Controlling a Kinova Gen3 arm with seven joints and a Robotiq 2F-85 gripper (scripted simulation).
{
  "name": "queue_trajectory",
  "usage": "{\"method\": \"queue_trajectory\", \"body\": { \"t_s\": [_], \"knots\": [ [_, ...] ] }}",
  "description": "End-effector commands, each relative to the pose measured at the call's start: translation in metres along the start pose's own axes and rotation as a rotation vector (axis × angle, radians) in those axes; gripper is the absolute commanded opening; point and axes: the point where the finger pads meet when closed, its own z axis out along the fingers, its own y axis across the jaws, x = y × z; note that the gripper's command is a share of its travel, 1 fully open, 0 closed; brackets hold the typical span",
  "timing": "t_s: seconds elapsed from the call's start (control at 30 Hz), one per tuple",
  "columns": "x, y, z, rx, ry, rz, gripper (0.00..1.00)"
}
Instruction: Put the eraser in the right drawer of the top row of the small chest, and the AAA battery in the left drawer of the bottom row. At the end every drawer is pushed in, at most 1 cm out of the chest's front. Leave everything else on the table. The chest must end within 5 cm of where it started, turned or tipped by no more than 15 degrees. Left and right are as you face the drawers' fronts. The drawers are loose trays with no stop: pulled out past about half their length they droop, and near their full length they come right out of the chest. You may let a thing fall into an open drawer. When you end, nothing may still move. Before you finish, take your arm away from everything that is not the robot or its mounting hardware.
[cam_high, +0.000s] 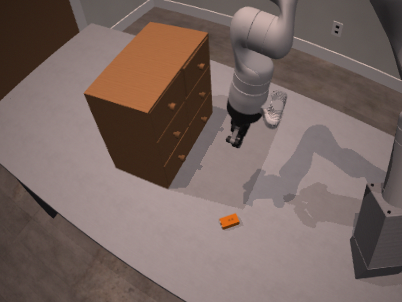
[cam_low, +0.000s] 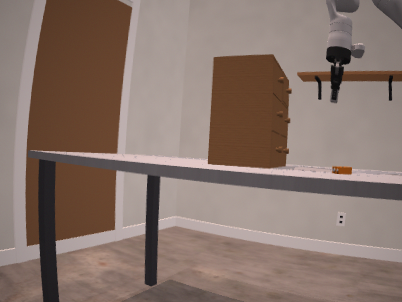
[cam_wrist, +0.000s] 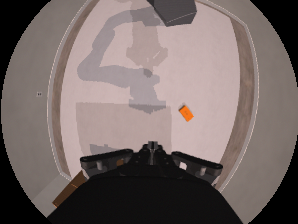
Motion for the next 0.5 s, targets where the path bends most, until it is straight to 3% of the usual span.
{"method": "queue_trajectory", "body": {
  "t_s": [0.0,0.47],
  "knots": [
    [-0.004,0.0,-0.005,-0.002,0.004,0.004,0.0],
    [0.004,-0.003,-0.015,0.008,0.067,0.004,0.0]
  ]
}}
